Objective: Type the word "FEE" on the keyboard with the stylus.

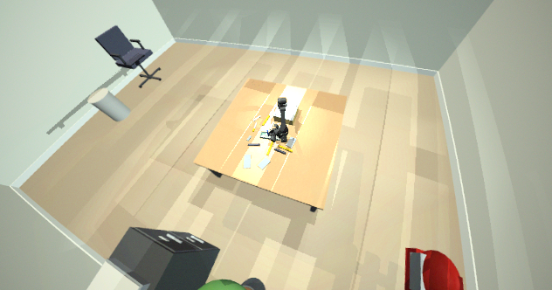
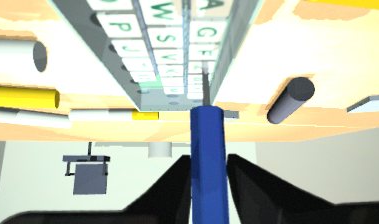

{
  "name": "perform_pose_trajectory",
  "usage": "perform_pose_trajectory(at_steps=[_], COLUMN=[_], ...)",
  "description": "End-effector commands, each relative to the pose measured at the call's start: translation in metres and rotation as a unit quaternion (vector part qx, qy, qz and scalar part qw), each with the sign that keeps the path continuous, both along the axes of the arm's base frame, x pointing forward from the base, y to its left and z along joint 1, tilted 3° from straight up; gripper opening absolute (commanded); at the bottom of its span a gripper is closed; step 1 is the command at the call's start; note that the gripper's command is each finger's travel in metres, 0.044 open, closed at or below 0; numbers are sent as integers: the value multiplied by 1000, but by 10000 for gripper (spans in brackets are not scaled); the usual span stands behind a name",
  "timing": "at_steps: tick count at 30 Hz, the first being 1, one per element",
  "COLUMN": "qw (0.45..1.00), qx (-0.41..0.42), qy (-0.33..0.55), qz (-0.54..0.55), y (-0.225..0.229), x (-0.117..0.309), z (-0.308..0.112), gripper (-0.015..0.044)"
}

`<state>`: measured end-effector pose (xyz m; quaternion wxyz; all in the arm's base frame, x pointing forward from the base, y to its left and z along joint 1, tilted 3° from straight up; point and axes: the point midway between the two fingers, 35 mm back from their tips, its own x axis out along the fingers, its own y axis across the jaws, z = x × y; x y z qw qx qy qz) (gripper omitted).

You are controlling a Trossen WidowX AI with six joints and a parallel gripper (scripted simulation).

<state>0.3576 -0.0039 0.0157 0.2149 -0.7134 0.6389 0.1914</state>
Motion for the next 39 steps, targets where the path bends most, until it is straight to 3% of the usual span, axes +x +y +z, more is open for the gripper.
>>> perform_pose_trajectory(at_steps=[1, 26, 39], qw=[1000, 1000, 1000], qx=[-1, -1, 1], qy=[-1, -1, -5], qz=[0, 0, -1], y=[0, 0, -1], x=[0, 1, -1], z=[-2, -8, 28], gripper=[81, 81, 84])
